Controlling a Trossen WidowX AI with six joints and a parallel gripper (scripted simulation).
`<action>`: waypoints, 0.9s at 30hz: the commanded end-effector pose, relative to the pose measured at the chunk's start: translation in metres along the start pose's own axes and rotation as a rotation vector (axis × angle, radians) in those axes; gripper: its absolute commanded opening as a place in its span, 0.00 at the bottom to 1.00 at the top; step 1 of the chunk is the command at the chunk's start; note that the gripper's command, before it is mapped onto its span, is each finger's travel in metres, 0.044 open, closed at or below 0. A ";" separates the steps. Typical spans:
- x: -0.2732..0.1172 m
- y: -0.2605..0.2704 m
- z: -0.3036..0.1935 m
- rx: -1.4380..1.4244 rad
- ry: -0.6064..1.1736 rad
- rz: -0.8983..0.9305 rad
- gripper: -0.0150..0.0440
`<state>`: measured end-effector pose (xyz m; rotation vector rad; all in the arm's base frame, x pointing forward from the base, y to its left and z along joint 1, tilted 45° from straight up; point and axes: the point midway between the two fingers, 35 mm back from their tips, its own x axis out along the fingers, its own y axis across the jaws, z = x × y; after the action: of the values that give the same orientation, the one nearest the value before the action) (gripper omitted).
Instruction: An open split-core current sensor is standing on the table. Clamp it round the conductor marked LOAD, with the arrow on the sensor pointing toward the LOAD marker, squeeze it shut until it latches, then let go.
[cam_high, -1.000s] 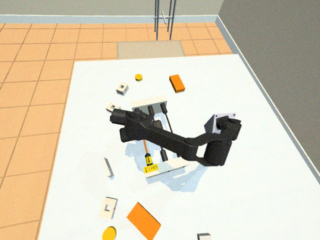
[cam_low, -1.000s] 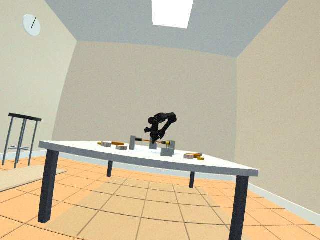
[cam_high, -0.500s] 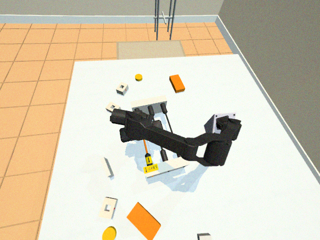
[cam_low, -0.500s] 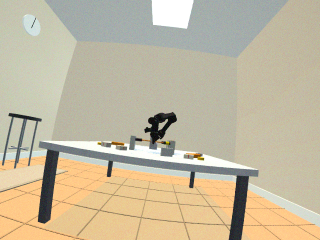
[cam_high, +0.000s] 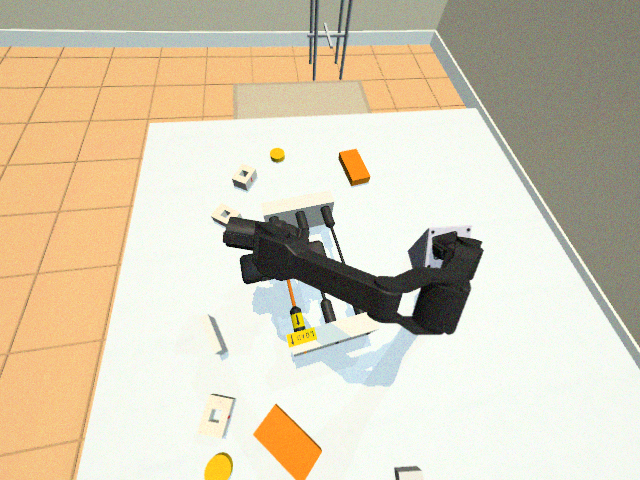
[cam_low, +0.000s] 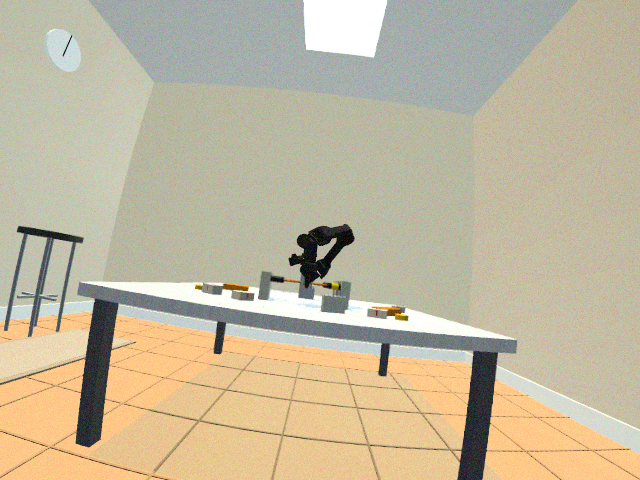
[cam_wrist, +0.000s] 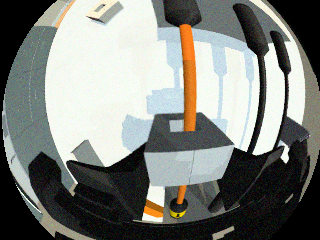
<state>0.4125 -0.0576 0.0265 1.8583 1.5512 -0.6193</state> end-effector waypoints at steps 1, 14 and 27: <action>0.000 0.002 0.000 -0.011 -0.005 0.000 0.25; 0.000 -0.002 0.000 -0.002 -0.002 -0.040 0.25; 0.000 -0.001 0.000 0.001 0.000 -0.035 0.48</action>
<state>0.4113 -0.0573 0.0258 1.8354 1.5865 -0.6358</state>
